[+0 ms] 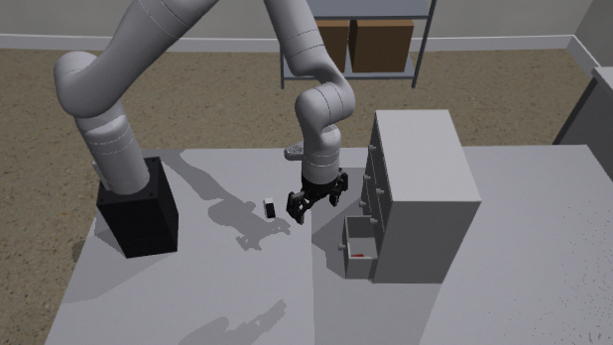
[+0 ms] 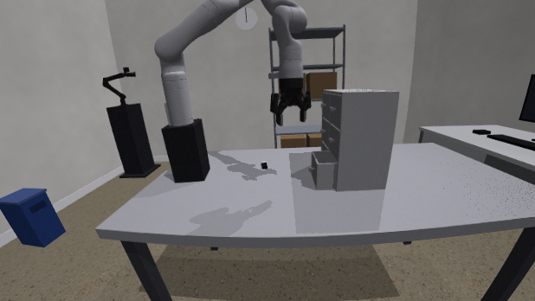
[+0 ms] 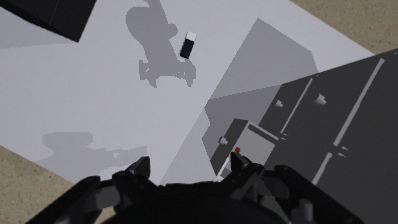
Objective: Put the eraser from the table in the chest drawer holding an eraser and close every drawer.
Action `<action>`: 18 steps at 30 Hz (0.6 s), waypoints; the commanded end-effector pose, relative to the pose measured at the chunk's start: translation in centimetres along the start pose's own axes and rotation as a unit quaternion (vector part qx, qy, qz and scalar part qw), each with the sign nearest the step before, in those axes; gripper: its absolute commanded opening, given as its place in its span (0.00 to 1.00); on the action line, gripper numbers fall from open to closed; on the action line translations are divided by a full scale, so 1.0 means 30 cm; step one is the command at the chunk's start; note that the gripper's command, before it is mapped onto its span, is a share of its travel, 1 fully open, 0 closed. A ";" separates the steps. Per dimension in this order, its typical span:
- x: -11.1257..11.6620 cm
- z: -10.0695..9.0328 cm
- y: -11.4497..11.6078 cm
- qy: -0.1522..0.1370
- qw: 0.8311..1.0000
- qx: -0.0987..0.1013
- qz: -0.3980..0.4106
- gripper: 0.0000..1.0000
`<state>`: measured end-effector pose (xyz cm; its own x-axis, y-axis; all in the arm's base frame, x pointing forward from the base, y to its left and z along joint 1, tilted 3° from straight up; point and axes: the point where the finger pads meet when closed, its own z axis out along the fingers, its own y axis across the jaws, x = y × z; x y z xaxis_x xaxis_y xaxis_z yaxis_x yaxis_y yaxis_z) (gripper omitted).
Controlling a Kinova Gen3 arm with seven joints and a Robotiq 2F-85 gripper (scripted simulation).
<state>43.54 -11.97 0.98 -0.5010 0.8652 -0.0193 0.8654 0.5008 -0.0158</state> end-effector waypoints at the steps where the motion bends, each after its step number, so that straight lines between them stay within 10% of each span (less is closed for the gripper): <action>1: 0.002 -0.014 0.004 -0.001 1.000 -0.005 -0.009 1.00; 18: 0.023 -0.051 -0.026 -0.004 0.990 0.000 -0.144 1.00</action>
<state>42.38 -11.82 2.16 -0.7235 0.6901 -0.0187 0.6903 0.7229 -0.0297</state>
